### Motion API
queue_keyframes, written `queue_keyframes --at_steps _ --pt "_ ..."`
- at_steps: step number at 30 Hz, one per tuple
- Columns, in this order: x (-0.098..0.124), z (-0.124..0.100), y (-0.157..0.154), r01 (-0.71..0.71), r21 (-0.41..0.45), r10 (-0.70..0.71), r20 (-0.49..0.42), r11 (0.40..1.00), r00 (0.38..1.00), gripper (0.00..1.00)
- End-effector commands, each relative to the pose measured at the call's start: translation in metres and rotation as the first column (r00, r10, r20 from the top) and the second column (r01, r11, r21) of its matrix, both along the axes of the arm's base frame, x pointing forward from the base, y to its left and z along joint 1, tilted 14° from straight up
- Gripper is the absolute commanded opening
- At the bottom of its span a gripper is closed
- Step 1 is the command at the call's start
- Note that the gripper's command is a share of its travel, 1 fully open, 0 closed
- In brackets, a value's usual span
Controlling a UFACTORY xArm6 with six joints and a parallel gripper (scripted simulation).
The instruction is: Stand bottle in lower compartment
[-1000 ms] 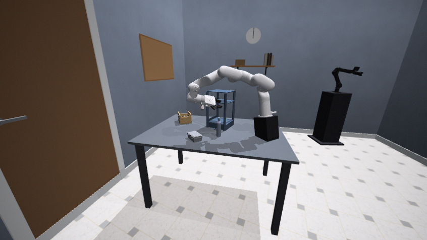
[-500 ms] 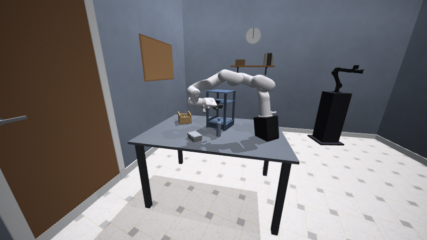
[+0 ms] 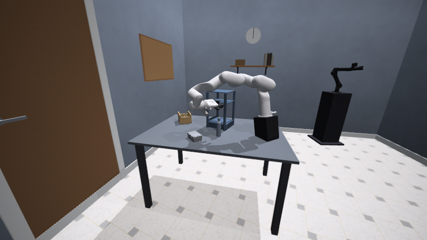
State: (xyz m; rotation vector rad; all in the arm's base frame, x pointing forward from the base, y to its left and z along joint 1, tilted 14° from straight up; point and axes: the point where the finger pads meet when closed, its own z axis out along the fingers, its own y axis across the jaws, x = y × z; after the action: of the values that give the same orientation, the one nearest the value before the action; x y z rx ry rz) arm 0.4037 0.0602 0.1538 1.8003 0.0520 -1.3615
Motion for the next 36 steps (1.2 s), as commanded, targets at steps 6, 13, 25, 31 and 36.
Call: queue_keyframes --at_steps 6,13,25,31,36 --pt "0.0015 0.0007 0.0003 -0.065 0.032 0.067 -0.078 0.997 0.995 0.63" --pt "0.0024 -0.0001 0.0004 -0.122 0.064 0.130 -0.150 0.990 0.980 0.63" --pt "0.0034 -0.0011 0.0004 -0.189 0.111 0.211 -0.239 0.976 0.948 0.63" --pt "0.0036 -0.0016 0.0004 -0.222 0.138 0.253 -0.283 0.965 0.925 0.63" --pt "0.0037 -0.0018 0.0004 -0.235 0.150 0.271 -0.302 0.960 0.914 0.63"
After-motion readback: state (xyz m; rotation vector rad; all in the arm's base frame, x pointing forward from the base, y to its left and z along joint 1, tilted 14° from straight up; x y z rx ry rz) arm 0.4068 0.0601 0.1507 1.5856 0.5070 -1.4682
